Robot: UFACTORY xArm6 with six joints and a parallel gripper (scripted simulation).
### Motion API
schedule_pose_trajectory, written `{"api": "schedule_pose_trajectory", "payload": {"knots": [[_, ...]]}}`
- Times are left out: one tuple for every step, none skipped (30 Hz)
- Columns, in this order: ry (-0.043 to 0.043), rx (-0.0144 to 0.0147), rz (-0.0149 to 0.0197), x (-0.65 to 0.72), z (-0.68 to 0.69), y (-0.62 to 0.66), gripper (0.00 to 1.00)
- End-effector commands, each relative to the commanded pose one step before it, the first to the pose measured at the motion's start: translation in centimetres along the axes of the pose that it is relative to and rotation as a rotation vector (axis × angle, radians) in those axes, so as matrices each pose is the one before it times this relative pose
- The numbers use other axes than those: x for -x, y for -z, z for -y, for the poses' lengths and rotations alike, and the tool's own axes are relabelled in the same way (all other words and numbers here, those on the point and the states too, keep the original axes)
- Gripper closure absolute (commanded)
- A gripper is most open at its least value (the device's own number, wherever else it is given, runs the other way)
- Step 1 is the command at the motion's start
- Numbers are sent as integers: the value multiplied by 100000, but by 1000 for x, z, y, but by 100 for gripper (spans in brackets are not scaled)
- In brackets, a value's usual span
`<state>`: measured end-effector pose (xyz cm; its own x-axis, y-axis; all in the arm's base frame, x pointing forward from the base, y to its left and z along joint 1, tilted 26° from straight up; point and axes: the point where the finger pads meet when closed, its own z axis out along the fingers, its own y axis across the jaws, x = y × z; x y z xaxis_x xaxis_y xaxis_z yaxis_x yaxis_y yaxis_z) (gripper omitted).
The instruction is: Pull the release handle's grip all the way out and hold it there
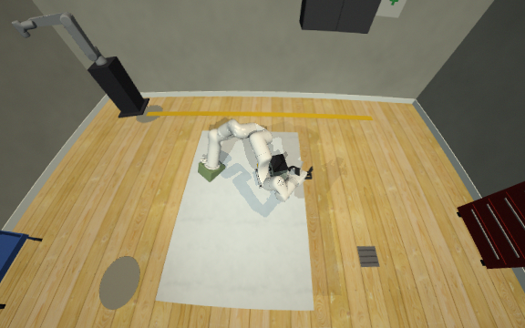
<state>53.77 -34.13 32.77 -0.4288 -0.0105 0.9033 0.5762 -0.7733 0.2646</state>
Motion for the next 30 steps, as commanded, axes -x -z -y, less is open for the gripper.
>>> {"api": "schedule_pose_trajectory", "payload": {"knots": [[460,-44,5,-211,-91,-3,0],[0,0,0,0,0,0,0],[0,0,0,0,0,0,0],[0,0,0,0,0,0,0],[0,0,0,0,0,0,0],[0,0,0,0,0,0,0],[0,0,0,0,0,0,0],[0,0,0,0,0,0,0],[0,0,0,0,0,0,0],[0,0,0,0,0,0,0],[0,0,0,0,0,0,0],[0,0,0,0,0,0,0],[0,0,0,0,0,0,0],[0,0,0,0,0,0,0],[0,0,0,0,0,0,0],[0,0,0,0,0,0,0],[0,0,0,0,0,0,0],[-1,-4,3,0,1,-1,0],[-10,-27,19,-2,6,-7,0],[-27,-72,49,-5,17,-19,0],[-52,-136,93,-9,32,-36,0],[-83,-218,149,-15,51,-58,0],[-120,-315,217,-22,73,-83,0],[-162,-427,295,-29,99,-113,0],[-208,-550,382,-38,128,-145,0],[-257,-684,479,-48,160,-179,0],[-308,-826,584,-58,194,-216,0],[-361,-975,696,-69,229,-253,0],[-413,-1129,816,-81,266,-291,0],[-465,-1285,943,-94,304,-329,0]]}}
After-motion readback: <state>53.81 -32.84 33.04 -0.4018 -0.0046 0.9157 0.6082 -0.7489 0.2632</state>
